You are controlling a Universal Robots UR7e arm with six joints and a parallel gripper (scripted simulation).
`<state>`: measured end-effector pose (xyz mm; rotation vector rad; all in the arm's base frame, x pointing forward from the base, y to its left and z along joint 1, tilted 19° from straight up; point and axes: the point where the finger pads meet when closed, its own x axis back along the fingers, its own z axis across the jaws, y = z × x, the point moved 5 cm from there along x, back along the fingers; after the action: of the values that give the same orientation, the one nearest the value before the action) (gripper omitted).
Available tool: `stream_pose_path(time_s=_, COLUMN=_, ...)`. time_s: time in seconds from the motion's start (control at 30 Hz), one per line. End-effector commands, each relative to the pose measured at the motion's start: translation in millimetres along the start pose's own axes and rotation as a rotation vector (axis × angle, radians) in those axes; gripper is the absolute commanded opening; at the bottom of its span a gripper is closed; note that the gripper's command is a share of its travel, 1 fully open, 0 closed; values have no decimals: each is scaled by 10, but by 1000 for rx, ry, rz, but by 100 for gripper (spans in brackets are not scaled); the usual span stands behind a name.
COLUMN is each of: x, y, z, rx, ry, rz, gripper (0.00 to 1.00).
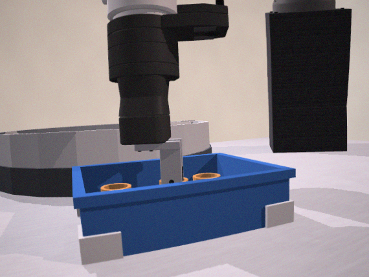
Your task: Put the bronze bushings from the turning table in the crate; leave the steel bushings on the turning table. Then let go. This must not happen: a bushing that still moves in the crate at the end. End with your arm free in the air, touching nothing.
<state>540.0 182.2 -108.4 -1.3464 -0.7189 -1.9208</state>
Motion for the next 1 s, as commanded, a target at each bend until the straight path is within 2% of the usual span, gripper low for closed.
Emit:
stream_pose_path(time_s=0.0, x=5, y=4, z=4, rx=0, ry=1, rz=-1, gripper=42)
stream_pose_path(time_s=0.7, x=5, y=4, z=4, rx=0, ry=1, rz=-1, gripper=42)
stream_pose_path(time_s=0.97, x=63, y=4, z=8, rx=0, ry=1, rz=-1, gripper=42)
